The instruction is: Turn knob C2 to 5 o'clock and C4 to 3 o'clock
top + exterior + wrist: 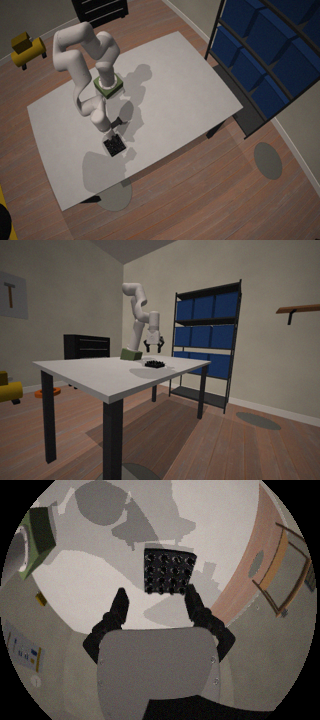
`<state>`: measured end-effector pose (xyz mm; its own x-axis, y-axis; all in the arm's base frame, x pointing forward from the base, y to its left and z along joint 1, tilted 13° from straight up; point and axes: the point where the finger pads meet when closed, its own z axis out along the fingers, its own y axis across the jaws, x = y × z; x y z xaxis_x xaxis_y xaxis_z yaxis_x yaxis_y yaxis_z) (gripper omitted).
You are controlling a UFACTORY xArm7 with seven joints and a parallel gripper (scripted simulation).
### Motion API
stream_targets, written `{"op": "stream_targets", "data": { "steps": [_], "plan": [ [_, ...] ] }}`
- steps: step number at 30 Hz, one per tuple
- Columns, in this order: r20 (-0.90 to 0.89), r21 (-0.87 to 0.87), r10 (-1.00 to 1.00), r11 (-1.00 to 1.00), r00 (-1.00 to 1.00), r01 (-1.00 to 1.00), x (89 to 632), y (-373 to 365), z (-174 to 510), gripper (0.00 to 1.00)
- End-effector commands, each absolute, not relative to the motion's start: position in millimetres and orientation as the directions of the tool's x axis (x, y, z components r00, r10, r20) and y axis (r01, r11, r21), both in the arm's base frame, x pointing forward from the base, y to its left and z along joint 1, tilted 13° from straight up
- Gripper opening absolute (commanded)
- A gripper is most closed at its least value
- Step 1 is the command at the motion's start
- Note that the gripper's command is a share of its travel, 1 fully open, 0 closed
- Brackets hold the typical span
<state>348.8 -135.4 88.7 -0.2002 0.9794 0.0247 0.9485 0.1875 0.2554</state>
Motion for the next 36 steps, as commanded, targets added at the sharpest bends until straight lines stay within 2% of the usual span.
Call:
{"op": "stream_targets", "data": {
  "steps": [1, 13, 15, 16, 30, 32, 36],
  "plan": [
    [-0.006, 0.259, 0.938, 0.337, -0.347, 0.905, 351.9, -135.3, 91.2, 1.00],
    [-0.113, 0.228, 0.715, 0.695, -0.691, 0.682, 357.4, -134.6, 93.7, 1.00],
    [-0.113, 0.228, 0.715, 0.695, -0.691, 0.682, 357.4, -134.6, 93.7, 1.00],
    [-0.134, 0.214, 0.645, 0.760, -0.753, 0.613, 358.5, -134.7, 93.9, 1.00],
    [-0.212, 0.117, 0.224, 0.972, -0.951, 0.202, 363.6, -135.8, 92.3, 1.00],
    [-0.212, 0.117, 0.224, 0.972, -0.951, 0.202, 363.6, -135.8, 92.3, 1.00],
    [-0.225, 0.073, 0.050, 0.997, -0.973, 0.034, 365.4, -136.6, 90.7, 1.00]
  ]
}}
